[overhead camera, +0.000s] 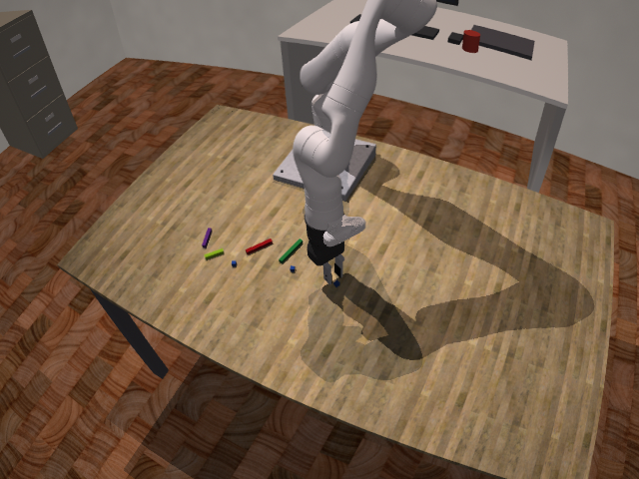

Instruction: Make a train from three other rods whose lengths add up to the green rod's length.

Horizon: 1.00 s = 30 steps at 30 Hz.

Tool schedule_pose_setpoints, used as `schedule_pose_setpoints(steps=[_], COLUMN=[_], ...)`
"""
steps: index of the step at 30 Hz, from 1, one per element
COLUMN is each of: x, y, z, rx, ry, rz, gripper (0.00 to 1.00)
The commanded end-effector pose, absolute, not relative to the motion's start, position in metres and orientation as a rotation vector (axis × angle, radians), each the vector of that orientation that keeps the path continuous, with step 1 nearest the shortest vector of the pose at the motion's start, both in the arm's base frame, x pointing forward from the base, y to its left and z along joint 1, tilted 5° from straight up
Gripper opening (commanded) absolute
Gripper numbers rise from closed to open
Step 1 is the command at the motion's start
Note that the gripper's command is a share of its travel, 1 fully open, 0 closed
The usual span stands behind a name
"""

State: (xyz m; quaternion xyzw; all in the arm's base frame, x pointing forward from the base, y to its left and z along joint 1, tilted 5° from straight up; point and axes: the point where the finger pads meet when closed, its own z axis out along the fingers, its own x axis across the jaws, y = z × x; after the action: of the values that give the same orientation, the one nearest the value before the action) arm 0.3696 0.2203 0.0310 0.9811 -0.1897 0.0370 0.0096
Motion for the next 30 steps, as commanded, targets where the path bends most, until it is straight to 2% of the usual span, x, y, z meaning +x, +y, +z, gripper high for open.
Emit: schedule_pose_setpoints(steps=[1, 12, 21, 22, 30], x=[0.37, 0.366, 0.365, 0.365, 0.365], y=[0.228, 0.229, 0.23, 0.23, 0.23], z=[0.039, 0.093, 0.101, 0.101, 0.101], rx=[3.081, 3.081, 3.081, 3.081, 3.081], ry=[-0.579, -0.579, -0.579, -0.579, -0.579], rz=[0.125, 0.125, 0.125, 0.125, 0.125], gripper=[0.54, 0.54, 0.54, 1.0, 1.0])
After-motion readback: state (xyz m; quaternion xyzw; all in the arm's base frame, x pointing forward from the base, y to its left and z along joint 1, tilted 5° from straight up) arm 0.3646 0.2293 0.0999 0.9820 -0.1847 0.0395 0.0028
